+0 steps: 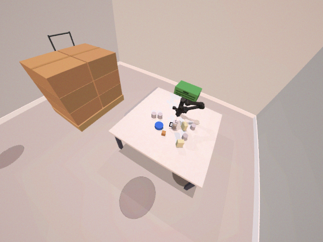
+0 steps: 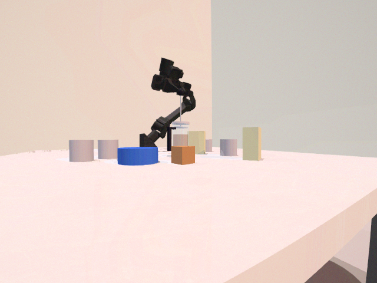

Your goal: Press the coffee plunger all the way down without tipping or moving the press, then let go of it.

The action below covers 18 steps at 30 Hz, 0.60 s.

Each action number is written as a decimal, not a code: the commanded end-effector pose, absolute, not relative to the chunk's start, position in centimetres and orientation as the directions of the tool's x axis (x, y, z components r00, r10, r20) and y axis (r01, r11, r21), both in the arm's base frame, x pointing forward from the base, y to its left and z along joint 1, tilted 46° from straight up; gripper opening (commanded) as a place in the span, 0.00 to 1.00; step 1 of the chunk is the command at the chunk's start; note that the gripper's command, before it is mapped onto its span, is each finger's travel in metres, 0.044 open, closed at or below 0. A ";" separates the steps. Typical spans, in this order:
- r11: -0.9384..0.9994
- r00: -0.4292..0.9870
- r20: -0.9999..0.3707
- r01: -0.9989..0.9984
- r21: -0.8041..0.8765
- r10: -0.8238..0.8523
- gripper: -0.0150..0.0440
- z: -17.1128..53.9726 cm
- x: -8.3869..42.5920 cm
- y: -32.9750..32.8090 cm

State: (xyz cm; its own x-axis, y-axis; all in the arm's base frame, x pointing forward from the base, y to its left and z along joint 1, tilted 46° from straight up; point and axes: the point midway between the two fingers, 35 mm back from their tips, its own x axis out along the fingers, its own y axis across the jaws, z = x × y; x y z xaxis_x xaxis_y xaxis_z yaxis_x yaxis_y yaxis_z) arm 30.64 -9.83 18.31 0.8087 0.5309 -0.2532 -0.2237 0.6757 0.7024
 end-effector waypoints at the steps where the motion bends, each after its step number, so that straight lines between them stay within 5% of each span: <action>1: 0.678 0.801 -0.272 -0.214 0.703 0.534 0.46 17.1 30.7 -9.0; 18: 0.681 0.799 -0.278 -0.212 0.701 0.534 0.46 15.0 30.9 -7.2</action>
State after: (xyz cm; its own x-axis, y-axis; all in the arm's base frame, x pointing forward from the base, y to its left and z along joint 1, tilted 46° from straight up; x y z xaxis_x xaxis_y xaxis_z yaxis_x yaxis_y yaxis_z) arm 30.99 -8.10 16.33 0.8085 0.5294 -0.2569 -0.2282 0.6845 0.6924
